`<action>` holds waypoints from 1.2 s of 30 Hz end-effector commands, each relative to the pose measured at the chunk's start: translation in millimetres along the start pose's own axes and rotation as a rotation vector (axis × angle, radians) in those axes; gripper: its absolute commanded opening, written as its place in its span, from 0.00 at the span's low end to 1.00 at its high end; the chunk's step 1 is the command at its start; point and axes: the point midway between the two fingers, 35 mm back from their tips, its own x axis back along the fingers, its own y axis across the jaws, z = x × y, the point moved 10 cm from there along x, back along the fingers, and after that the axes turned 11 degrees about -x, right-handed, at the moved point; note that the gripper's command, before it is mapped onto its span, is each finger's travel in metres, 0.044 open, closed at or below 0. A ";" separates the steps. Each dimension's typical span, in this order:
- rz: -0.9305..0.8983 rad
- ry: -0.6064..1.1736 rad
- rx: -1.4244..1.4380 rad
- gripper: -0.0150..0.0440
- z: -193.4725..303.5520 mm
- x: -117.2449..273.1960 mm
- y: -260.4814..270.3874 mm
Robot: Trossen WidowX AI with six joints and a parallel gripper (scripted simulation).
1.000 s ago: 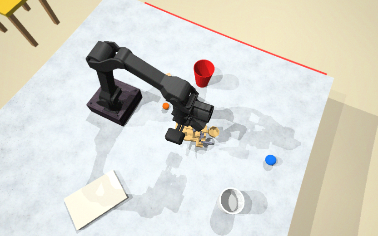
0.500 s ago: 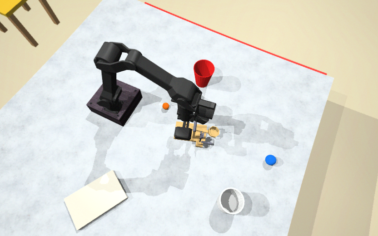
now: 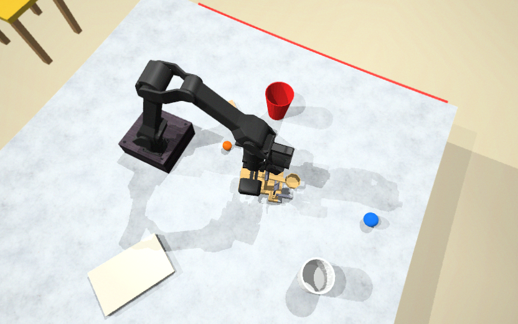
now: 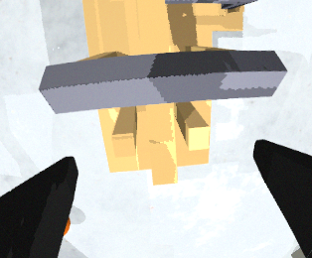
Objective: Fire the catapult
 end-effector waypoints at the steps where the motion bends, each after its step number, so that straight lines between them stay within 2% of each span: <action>1: -0.004 0.007 0.002 1.00 0.3 -7.8 0.4; 23: -0.004 0.007 0.002 1.00 1.6 -40.9 1.3; 33: 0.000 0.003 0.005 0.56 1.0 -37.1 1.0; 36: 0.000 0.003 0.005 0.52 1.0 -37.1 1.0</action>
